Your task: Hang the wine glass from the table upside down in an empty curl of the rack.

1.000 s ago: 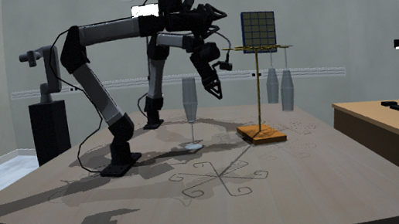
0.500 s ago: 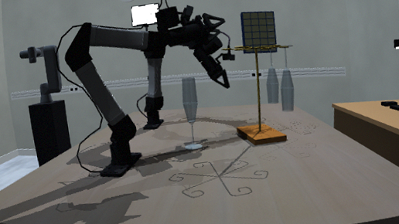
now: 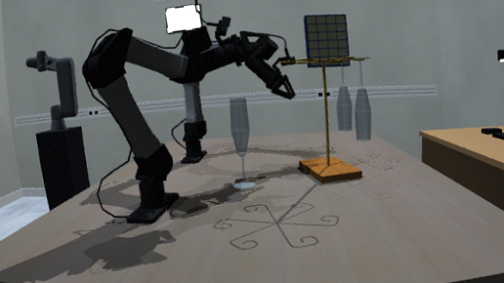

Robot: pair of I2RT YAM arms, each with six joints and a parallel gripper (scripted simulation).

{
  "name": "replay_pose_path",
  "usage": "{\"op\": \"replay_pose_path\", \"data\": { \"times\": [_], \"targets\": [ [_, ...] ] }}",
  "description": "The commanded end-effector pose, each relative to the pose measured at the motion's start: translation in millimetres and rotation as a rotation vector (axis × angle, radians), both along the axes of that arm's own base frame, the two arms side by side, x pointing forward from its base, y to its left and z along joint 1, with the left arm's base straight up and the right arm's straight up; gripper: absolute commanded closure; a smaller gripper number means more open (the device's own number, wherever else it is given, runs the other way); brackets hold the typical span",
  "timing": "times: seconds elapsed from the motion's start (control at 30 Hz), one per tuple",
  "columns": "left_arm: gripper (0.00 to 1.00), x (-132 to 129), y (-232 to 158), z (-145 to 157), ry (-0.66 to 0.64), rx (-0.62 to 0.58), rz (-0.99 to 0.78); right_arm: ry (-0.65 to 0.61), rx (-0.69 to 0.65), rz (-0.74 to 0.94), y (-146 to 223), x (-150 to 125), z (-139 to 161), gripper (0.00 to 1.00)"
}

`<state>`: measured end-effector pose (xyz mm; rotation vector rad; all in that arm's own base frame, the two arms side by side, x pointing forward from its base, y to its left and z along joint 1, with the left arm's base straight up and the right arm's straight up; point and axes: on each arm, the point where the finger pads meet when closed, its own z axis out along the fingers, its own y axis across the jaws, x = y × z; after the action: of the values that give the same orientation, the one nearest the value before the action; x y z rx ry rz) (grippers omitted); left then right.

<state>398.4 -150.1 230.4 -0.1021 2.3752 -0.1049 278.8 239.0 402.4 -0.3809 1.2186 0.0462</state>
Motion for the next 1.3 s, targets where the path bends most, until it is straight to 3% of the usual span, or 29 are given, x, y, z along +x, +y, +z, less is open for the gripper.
{"op": "replay_pose_path", "data": {
  "times": [0.0, 0.23, 0.33, 0.63, 1.07, 1.27],
  "targets": [
    [0.0, 4.9, 5.2, 23.8, -0.089, -0.038, -0.018, -0.006, 0.094, -0.1, -10.0, -4.0, -4.2, 0.37],
    [0.0, 14.6, 25.3, 52.1, -0.222, -0.061, -0.041, 0.111, 0.342, -0.192, -23.9, -40.1, -34.9, 0.37],
    [0.0, 16.6, 27.8, 51.4, -0.229, -0.059, -0.044, 0.13, 0.378, -0.199, -26.6, -46.0, -37.4, 0.37],
    [0.0, 16.6, 57.7, 82.5, -0.368, -0.058, -0.037, 0.316, 0.532, -0.226, -33.3, -91.1, -91.4, 0.37],
    [0.0, 13.6, 77.6, 98.7, -0.443, -0.045, -0.022, 0.405, 0.575, -0.158, -28.3, -120.4, -116.8, 0.37],
    [0.0, 11.2, 90.8, 117.4, -0.53, -0.026, -0.028, 0.387, 0.471, -0.179, -29.7, -119.8, -135.1, 0.37]
  ]
}}
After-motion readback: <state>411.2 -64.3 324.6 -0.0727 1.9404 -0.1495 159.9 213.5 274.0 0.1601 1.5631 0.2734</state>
